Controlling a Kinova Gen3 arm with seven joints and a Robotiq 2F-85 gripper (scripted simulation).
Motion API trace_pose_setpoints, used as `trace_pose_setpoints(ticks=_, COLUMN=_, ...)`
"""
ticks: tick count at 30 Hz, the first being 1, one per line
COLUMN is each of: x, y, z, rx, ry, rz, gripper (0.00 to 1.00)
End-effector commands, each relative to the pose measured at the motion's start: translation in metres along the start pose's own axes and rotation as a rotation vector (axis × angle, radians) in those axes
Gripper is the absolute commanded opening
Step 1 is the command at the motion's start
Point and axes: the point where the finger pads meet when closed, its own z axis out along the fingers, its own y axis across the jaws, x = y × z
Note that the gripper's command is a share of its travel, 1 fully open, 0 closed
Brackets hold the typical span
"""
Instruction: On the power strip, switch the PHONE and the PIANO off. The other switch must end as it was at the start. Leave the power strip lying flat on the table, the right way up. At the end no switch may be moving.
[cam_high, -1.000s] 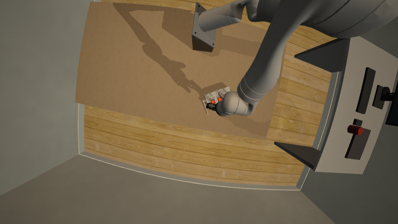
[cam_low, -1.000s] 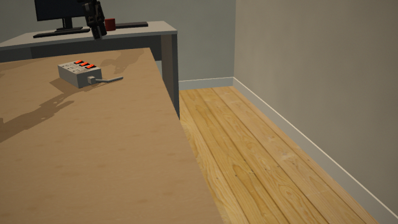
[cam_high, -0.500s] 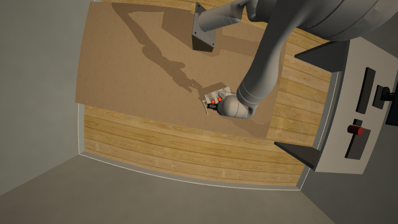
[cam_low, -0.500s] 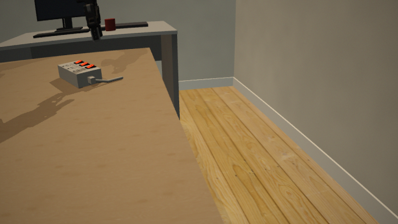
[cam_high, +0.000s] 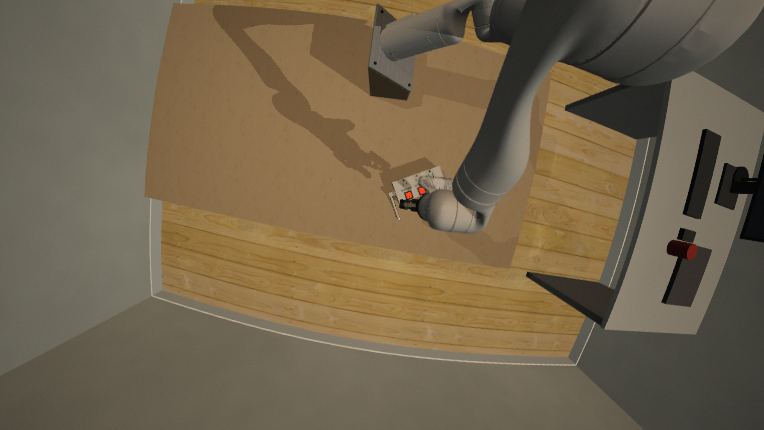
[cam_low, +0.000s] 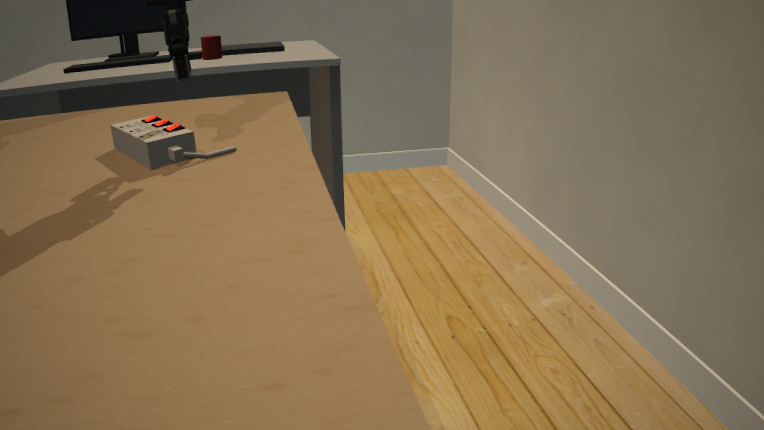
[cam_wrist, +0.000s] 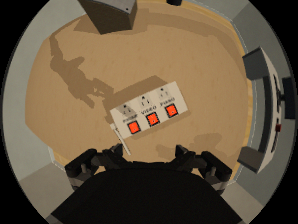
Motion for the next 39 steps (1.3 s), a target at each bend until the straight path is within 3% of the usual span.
trace_pose_setpoints(ticks=1, x=-0.0008, y=-0.0001, z=0.0001, rx=-0.001, ry=-0.001, rz=0.0, gripper=1.0)
trace_pose_setpoints(ticks=11, x=0.0035, y=0.0017, z=0.0008, rx=-0.004, ry=0.029, rz=-0.038, gripper=1.0)
trace_pose_setpoints(ticks=39, x=0.0036, y=0.0018, z=0.0009, rx=-0.004, ry=0.03, rz=-0.039, gripper=1.0)
